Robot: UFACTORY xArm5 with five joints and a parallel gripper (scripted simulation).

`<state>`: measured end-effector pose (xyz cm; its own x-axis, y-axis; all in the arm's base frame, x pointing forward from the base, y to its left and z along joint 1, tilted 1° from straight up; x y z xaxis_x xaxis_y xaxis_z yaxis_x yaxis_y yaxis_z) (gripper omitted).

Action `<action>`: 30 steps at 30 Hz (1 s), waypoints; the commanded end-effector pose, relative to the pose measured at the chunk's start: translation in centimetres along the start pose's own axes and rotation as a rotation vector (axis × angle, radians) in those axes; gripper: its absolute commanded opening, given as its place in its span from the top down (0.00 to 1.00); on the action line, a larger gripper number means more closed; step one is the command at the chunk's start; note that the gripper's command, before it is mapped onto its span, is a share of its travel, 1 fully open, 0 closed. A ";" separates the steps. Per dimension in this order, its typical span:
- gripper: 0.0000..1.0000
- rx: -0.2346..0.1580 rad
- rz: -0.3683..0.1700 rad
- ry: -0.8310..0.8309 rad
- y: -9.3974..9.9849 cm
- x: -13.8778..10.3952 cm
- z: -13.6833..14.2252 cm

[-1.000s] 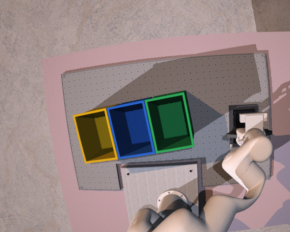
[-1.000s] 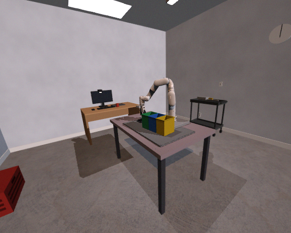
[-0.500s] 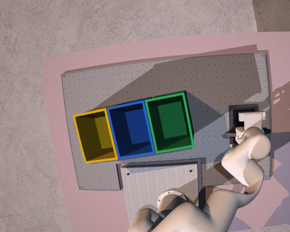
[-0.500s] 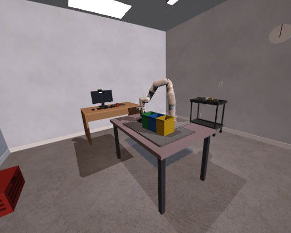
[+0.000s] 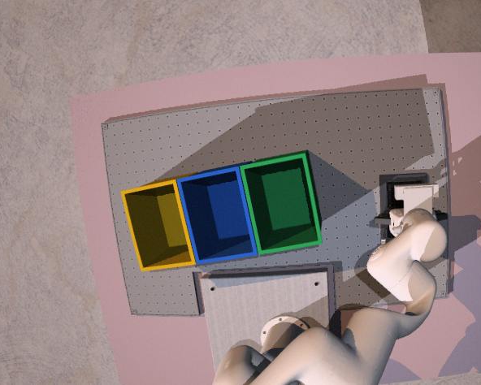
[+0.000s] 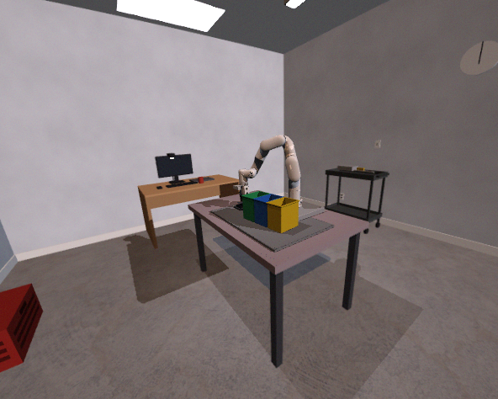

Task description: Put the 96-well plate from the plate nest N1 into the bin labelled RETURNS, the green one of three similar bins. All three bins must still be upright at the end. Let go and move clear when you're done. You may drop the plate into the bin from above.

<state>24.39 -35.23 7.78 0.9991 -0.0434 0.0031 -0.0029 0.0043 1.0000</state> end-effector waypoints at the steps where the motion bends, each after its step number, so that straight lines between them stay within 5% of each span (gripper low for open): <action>1: 0.00 -0.003 0.002 0.000 0.0 0.1 0.1; 30: 0.00 -0.003 0.002 0.000 -1.2 0.1 0.1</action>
<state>24.42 -35.24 6.67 0.9991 -0.0434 0.0034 -0.0032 0.0046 1.0000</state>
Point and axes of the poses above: the point where the finger pads meet when closed, its own y axis back along the fingers, its own z axis across the jaws, x = y × z, the point moved 5 cm from there along y, back along the fingers, and after that the axes turned 9 degrees about y, right-handed, at the moved point
